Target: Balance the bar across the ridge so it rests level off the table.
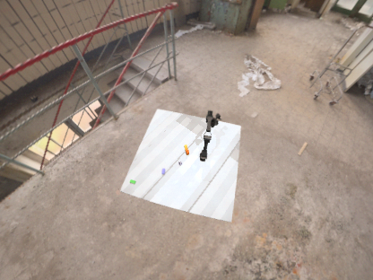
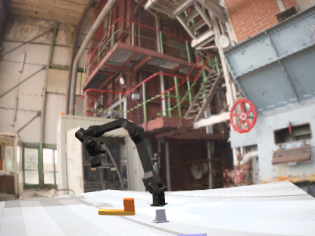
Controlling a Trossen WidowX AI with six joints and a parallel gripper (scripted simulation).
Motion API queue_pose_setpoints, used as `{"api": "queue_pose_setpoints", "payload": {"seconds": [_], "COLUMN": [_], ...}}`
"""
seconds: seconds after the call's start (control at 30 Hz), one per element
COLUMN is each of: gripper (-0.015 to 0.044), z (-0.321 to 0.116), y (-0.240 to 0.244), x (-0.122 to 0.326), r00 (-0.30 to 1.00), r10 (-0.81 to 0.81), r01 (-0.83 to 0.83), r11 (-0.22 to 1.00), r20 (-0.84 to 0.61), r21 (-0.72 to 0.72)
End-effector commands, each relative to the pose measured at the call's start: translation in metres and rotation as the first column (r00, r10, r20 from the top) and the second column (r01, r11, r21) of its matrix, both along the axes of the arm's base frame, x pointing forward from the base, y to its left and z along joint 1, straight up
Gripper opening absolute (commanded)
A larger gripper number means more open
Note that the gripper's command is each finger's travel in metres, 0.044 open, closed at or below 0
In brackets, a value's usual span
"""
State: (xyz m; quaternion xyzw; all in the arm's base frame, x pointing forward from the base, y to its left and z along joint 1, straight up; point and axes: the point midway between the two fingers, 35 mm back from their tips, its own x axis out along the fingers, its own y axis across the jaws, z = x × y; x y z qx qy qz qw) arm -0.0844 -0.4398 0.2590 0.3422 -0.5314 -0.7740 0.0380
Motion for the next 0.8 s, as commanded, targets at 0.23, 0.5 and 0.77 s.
{"api": "queue_pose_setpoints", "payload": {"seconds": [0.23, 0.5, 0.77], "gripper": [0.0315, 0.0315, 0.0315], "z": [-0.017, -0.031, -0.044], "y": [0.012, 0.032, 0.061], "x": [0.078, 0.134, 0.185], "r00": [0.946, 0.835, 0.671], "r10": [0.323, 0.543, 0.723], "r01": [-0.323, -0.535, -0.693], "r11": [0.92, 0.761, 0.535], "r20": [0.036, 0.09, 0.163], "r21": [0.223, 0.367, 0.483]}}
